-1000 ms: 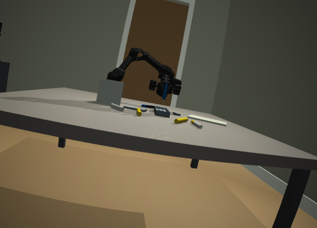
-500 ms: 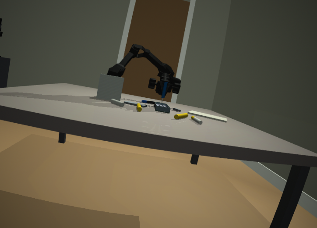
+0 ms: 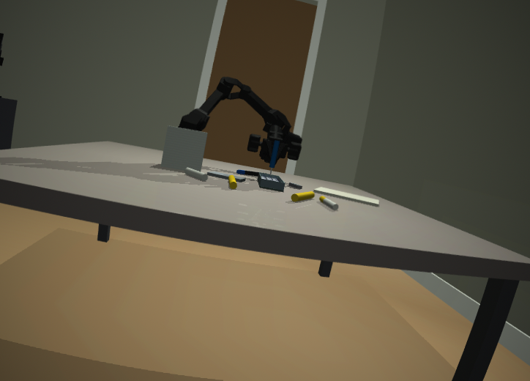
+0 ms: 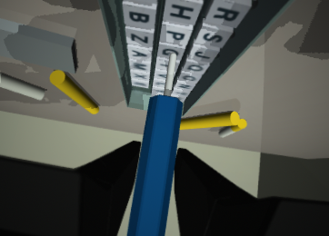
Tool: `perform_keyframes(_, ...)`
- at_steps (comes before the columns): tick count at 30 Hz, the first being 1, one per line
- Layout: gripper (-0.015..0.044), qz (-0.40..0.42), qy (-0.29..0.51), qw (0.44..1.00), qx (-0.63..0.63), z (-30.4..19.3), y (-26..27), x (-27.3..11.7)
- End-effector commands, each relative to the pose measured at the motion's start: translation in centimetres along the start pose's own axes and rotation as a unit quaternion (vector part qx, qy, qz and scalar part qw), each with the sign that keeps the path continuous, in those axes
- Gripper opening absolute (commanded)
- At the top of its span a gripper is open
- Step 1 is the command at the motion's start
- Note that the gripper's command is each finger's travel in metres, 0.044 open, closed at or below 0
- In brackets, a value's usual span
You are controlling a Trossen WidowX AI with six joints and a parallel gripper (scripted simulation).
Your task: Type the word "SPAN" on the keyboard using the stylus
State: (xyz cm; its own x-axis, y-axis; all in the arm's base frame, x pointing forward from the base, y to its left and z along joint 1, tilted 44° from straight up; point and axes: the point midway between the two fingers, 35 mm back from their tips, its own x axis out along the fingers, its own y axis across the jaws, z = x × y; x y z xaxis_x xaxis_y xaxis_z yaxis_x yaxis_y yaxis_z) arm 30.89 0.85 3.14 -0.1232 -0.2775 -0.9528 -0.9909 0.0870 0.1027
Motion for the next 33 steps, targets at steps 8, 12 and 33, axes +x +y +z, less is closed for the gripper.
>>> perform_keyframes(8, 0.0081, 0.0, -0.002, 1.0, 0.002, 0.5, 0.0, 0.3)
perform_keyframes(12, 0.0081, 0.0, -0.002, 1.0, 0.002, 0.6, 0.0, 0.3)
perform_keyframes(33, 0.0081, 0.0, -0.002, 1.0, 0.002, 1.3, 0.0, 0.7)
